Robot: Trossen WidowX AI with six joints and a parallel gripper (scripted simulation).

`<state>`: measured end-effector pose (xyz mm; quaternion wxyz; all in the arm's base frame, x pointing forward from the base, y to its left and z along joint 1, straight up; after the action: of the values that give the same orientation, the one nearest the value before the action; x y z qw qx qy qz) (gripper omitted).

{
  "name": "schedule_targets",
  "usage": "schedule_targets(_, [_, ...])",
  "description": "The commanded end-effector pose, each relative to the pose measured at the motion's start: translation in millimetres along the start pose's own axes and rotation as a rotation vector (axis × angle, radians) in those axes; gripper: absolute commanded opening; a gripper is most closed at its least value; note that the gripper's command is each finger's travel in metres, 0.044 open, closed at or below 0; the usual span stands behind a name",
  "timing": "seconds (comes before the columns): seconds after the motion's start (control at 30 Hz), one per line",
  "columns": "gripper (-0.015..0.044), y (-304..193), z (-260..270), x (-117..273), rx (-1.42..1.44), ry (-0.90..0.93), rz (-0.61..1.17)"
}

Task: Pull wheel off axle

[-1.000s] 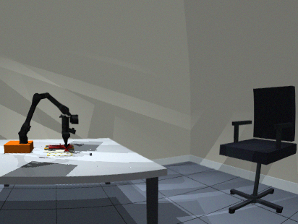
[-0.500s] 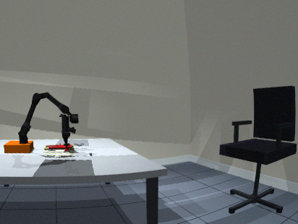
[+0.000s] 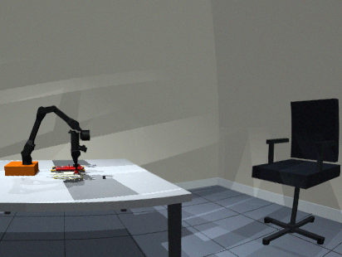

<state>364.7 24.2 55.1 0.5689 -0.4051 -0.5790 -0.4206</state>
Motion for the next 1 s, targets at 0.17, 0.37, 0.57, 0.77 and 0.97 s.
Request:
schedule_targets(0.17, [0.0,0.6,-0.1,9.8,-0.002,-0.007,-0.011])
schedule_targets(0.37, [0.0,0.5,-0.1,11.8,-0.002,-0.007,-0.011])
schedule_targets(0.57, [0.0,0.4,0.0,13.7,-0.003,-0.007,-0.011])
schedule_targets(0.77, [0.0,0.3,0.0,15.7,-0.003,-0.008,-0.011])
schedule_targets(0.97, [0.0,0.3,0.1,19.0,-0.003,-0.008,-0.011])
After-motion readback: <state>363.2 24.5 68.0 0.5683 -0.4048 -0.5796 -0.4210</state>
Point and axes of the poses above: the point midway between the two fingers, 35 mm back from their tips, its own x axis back along the fingers, its own z axis across the jaws, y = z × x, the point moved 1 cm from there along x, back along the fingers, and after that the axes turned 9 degrees about x, right-handed, at the moved point
